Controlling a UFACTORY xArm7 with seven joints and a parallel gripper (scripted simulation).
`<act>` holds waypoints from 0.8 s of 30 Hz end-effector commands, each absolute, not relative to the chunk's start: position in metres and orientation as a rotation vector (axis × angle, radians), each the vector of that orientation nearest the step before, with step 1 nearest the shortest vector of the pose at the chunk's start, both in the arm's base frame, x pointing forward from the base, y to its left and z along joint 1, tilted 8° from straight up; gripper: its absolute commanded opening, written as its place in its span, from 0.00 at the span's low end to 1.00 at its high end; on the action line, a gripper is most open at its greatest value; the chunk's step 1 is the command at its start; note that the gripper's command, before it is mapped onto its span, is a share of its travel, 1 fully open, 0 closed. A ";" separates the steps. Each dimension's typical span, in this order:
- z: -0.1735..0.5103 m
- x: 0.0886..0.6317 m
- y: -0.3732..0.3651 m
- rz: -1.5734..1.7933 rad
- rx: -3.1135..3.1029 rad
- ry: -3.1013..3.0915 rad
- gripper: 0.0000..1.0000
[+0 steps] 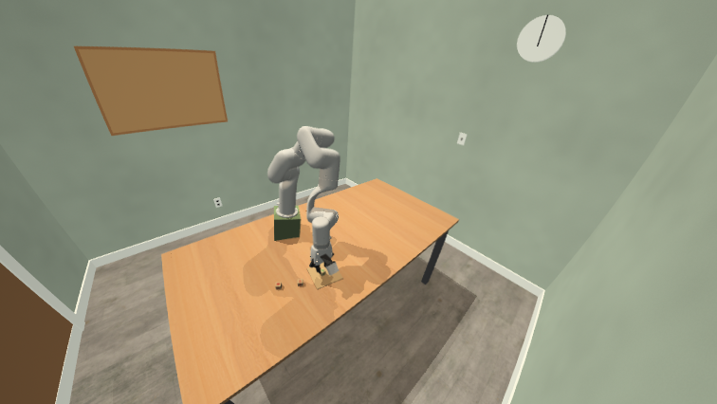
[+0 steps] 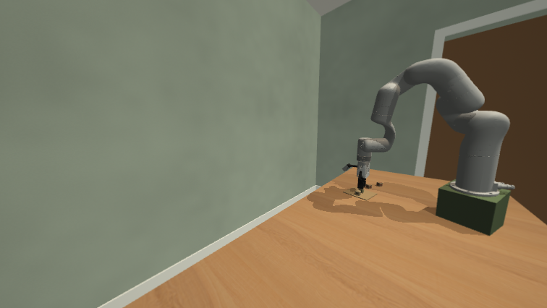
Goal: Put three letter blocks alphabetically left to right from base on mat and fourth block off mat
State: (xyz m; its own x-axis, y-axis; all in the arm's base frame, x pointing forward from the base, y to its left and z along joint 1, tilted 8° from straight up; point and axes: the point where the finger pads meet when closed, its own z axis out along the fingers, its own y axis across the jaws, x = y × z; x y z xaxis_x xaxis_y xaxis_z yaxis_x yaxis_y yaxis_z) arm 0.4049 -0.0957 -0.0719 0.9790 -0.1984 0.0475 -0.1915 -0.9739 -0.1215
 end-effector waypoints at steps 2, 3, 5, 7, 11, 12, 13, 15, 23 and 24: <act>-0.073 0.406 -0.096 -0.095 -3.009 0.298 0.42; -0.074 0.406 -0.096 -0.095 -3.009 0.298 0.42; -0.077 0.407 -0.096 -0.095 -3.009 0.298 0.42; -0.080 0.407 -0.096 -0.095 -3.009 0.298 0.42; -0.087 0.407 -0.095 -0.095 -3.009 0.298 0.42; -0.087 0.407 -0.095 -0.095 -3.009 0.298 0.42; -0.087 0.407 -0.095 -0.095 -3.009 0.298 0.42; -0.090 0.408 -0.094 -0.095 -3.009 0.298 0.42; -0.099 0.408 -0.093 -0.095 -3.009 0.298 0.42; -0.100 0.408 -0.093 -0.095 -3.009 0.298 0.42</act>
